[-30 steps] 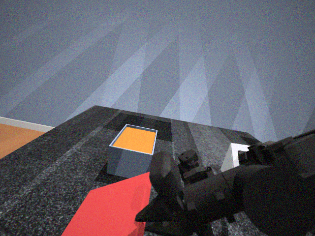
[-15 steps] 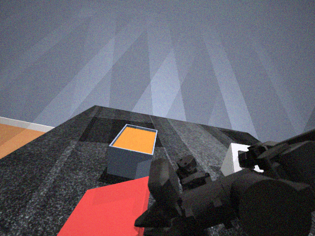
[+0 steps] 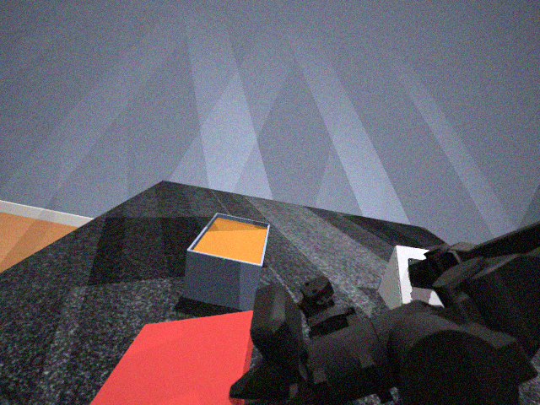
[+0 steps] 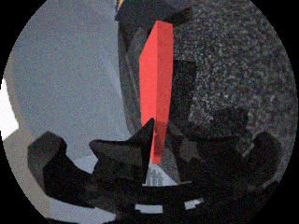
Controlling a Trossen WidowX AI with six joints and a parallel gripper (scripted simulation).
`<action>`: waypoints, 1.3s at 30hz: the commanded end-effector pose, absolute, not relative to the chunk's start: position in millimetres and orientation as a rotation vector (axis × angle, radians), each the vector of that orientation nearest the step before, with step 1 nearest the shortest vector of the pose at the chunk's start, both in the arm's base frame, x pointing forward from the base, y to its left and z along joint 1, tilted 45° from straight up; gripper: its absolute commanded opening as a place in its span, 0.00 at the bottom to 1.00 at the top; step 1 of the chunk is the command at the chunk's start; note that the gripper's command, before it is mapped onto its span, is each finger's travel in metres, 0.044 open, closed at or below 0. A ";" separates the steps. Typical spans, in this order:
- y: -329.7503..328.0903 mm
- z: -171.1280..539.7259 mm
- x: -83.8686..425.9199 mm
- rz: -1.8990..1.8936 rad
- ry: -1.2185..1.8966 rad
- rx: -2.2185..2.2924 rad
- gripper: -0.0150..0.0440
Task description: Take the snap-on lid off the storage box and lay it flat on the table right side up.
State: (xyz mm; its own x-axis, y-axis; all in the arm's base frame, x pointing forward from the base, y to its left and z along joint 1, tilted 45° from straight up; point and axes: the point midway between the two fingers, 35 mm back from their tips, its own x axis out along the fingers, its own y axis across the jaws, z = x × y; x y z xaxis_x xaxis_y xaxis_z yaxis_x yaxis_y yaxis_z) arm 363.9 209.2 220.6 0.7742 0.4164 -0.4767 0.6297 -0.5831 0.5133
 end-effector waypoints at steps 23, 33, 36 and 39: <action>217.9 212.6 363.5 -0.424 0.788 2.267 0.65; 218.3 212.6 350.6 -0.425 0.789 2.268 1.00; 218.6 212.9 344.7 -0.425 0.789 2.268 1.00; 218.9 213.2 338.7 -0.426 0.789 2.268 1.00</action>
State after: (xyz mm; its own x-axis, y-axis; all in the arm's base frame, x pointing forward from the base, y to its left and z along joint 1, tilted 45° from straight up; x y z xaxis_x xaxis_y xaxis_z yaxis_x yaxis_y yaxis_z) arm 344.6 220.3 211.6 0.7579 0.4213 -0.4981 0.6482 -0.5722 0.5024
